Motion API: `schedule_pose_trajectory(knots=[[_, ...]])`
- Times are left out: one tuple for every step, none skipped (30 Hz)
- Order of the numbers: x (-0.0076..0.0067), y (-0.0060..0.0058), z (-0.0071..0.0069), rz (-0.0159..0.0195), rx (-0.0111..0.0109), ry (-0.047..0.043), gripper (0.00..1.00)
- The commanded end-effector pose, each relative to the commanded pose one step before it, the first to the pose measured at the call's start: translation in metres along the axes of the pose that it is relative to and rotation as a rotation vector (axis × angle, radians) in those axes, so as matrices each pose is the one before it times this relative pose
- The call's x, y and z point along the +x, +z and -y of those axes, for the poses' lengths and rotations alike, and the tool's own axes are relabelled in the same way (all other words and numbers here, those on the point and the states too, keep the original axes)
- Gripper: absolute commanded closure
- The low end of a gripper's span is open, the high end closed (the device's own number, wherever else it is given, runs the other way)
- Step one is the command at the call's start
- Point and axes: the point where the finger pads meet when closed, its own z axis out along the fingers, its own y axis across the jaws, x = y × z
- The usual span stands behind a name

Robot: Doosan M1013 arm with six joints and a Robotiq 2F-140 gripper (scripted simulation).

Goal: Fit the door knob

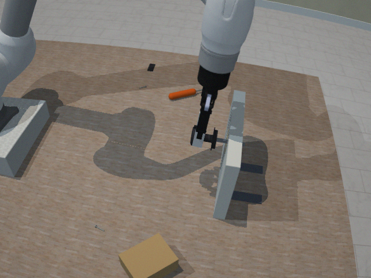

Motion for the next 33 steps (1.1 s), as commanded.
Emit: schedule_pose_trajectory(knots=[[0.00003, -0.00017, -0.00002, 0.00015, -0.00019, -0.00003, 0.58], [0.0, 0.0, 0.0, 0.0, 0.0, 0.0, 0.58], [0.0, 0.0, 0.0, 0.0, 0.0, 0.0, 0.58], [0.0, 0.0, 0.0, 0.0, 0.0, 0.0, 0.58], [-0.00001, 0.0, 0.0, 0.0, 0.0, 0.0, 0.58], [-0.00008, -0.00001, 0.0, 0.0, 0.0, 0.0, 0.58], [-0.00019, -0.00001, 0.0, 0.0, 0.0, 0.0, 0.58], [-0.00032, -0.00002, 0.0, 0.0, 0.0, 0.0, 0.58], [-0.00044, -0.00003, 0.0, 0.0, 0.0, 0.0, 0.58], [-0.00054, -0.00004, 0.0, 0.0, 0.0, 0.0, 0.58], [-0.0006, -0.00004, 0.0, 0.0, 0.0, 0.0, 0.58], [-0.00062, -0.00005, 0.0, 0.0, 0.0, 0.0, 0.58], [-0.0006, -0.00005, 0.0, 0.0, 0.0, 0.0, 0.58], [-0.00053, -0.00004, 0.0, 0.0, 0.0, 0.0, 0.58], [-0.00044, -0.00003, 0.0, 0.0, 0.0, 0.0, 0.58], [-0.00032, -0.00002, 0.0, 0.0, 0.0, 0.0, 0.58], [-0.00019, -0.00001, 0.0, 0.0, 0.0, 0.0, 0.58], [-0.00008, -0.00001, 0.0, 0.0, 0.0, 0.0, 0.58], [0.0, 0.0, 0.0, 0.0, 0.0, 0.0, 0.58], [0.0, 0.0, 0.0, 0.0, 0.0, 0.0, 0.58], [-0.00001, 0.0, 0.0, 0.0, 0.0, 0.0, 0.58], [0.0, 0.0, 0.0, 0.0, 0.0, 0.0, 0.58], [0.0, 0.0, 0.0, 0.0, 0.0, 0.0, 0.58], [0.0, 0.0, 0.0, 0.0, 0.0, 0.0, 0.58], [0.0, 0.0, 0.0, 0.0, 0.0, 0.0, 0.58], [0.0, 0.0, 0.0, 0.0, 0.0, 0.0, 0.58], [0.0, 0.0, 0.0, 0.0, 0.0, 0.0, 0.58], [0.0, 0.0, 0.0, 0.0, 0.0, 0.0, 0.58], [0.0, 0.0, 0.0, 0.0, 0.0, 0.0, 0.58], [-0.00001, 0.0, 0.0, 0.0, 0.0, 0.0, 0.58], [-0.00008, -0.00001, 0.0, 0.0, 0.0, 0.0, 0.58], [-0.00019, -0.00001, 0.0, 0.0, 0.0, 0.0, 0.58], [-0.00032, -0.00002, 0.0, 0.0, 0.0, 0.0, 0.58]])
